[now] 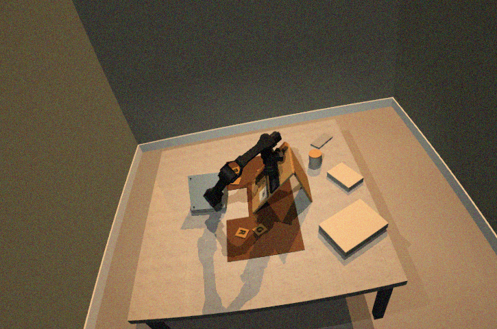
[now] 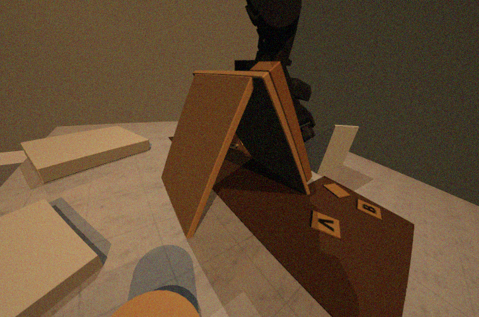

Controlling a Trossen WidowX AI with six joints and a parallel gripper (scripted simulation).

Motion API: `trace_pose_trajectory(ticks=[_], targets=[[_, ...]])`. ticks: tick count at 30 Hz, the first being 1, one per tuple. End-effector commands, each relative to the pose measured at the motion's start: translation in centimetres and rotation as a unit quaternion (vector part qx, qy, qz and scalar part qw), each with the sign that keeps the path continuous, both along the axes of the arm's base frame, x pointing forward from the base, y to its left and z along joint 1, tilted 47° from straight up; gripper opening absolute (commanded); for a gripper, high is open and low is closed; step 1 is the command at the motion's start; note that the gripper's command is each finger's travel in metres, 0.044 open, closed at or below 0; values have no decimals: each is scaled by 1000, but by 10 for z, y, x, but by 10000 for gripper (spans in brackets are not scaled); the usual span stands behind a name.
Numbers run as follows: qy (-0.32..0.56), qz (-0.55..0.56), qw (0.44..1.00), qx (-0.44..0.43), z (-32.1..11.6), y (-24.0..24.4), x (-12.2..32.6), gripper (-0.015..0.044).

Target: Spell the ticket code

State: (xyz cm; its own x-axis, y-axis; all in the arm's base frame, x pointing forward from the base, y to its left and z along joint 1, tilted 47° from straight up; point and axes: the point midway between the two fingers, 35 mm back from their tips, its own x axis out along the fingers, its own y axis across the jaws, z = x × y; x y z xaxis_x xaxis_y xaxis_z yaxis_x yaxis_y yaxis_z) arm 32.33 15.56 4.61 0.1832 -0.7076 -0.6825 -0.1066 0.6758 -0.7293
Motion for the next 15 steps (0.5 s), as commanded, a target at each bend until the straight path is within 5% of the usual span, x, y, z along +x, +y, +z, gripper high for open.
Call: trace_pose_trajectory(ticks=[1, 15], targets=[[-2, -3, 1000, 3, -2, 2, 0, 0], [-2, -3, 1000, 3, -2, 3, -1, 0]])
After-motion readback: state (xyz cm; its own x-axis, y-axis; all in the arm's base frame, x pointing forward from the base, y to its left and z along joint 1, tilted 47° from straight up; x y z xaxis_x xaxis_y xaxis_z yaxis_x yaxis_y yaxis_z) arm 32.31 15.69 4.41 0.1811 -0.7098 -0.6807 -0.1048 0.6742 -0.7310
